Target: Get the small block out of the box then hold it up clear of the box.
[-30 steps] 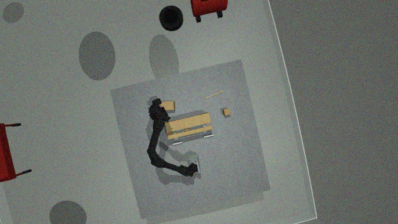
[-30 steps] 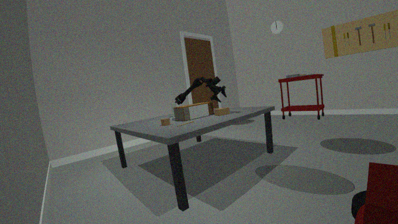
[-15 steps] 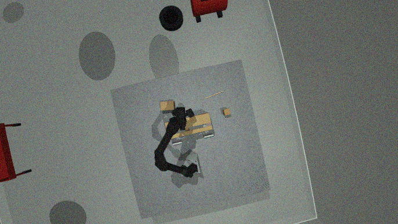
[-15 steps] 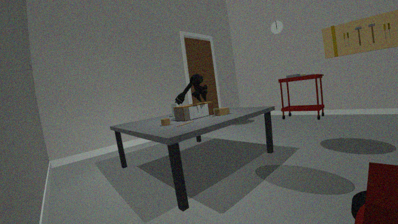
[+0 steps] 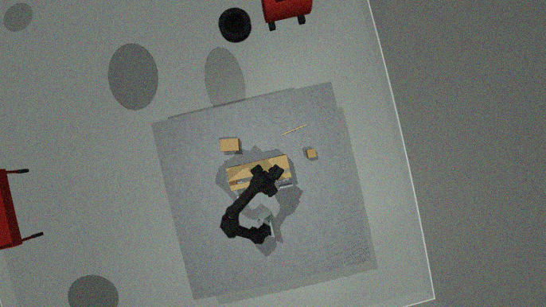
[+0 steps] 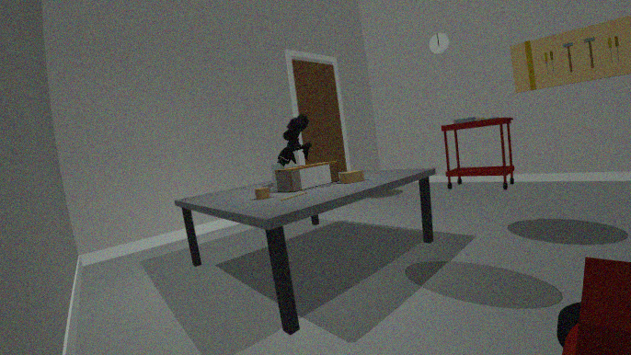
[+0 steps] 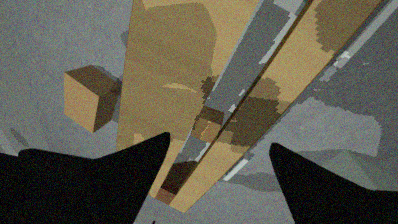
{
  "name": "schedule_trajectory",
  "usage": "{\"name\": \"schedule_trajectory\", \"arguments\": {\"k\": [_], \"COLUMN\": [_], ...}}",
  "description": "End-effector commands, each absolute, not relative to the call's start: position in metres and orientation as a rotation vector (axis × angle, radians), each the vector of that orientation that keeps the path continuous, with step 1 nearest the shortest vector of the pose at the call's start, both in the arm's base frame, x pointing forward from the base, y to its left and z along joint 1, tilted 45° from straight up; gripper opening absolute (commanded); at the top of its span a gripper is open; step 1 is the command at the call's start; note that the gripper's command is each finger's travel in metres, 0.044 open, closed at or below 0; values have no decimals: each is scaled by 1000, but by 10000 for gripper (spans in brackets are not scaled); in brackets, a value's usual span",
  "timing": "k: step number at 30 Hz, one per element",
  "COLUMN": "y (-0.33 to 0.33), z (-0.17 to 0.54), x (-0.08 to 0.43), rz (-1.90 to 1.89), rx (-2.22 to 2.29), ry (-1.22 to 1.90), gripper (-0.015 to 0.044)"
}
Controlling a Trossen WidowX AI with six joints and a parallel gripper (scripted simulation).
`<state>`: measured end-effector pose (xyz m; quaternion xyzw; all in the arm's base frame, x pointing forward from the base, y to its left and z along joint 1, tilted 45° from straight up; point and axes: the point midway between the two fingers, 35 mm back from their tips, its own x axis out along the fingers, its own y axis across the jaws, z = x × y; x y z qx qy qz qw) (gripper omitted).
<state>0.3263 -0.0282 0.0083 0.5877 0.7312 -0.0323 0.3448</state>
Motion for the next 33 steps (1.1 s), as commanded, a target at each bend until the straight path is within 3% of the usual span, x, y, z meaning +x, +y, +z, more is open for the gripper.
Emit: {"name": "schedule_trajectory", "arguments": {"k": [1,33], "y": [-33,-17], "z": [14,-10], "x": [291,290], "rz": [-411,-412], "rx": [1797,1797], "ry": [2092,2091], "gripper": [400,400]}}
